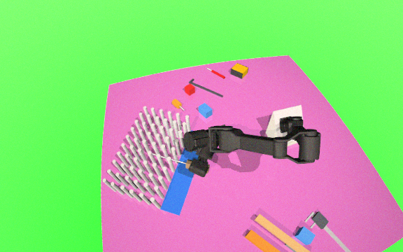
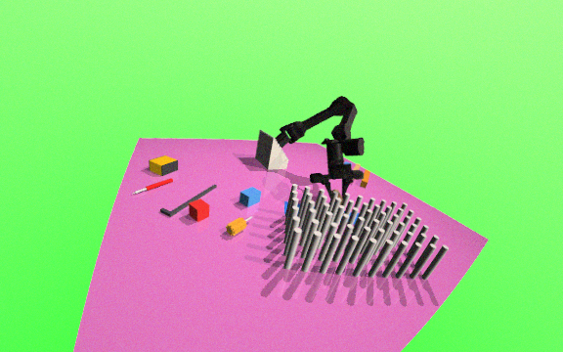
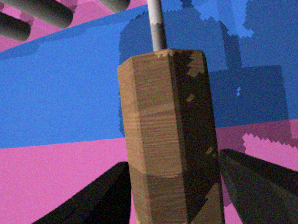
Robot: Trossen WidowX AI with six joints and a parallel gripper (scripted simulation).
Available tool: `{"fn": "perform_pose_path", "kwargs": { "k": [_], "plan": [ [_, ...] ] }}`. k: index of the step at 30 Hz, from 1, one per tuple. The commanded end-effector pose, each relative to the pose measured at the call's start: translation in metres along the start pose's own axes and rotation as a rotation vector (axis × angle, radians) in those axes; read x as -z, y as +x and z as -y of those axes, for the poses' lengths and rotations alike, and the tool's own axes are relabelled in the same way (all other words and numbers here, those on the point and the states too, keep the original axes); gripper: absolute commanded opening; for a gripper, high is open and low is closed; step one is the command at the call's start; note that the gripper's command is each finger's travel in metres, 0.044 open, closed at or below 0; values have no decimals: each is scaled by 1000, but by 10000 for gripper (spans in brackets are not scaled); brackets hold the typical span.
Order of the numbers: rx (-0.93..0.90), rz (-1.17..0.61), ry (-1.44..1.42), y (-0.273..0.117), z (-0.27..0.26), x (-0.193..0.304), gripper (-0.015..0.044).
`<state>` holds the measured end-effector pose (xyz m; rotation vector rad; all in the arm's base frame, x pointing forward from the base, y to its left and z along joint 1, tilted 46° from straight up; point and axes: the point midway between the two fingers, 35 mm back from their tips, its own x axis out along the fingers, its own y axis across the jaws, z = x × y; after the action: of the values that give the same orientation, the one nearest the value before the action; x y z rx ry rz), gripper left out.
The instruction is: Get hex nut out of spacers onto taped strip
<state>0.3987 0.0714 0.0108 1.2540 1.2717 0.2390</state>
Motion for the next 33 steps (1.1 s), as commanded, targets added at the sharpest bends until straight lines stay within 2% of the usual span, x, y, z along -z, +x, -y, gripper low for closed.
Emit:
{"fn": "perform_pose_path", "kwargs": {
  "k": [1, 33],
  "plan": [
    [-4, 0, -9, 2, -1, -1, 0],
    [0, 2, 2, 19, 8, 2, 0]
  ]
}}
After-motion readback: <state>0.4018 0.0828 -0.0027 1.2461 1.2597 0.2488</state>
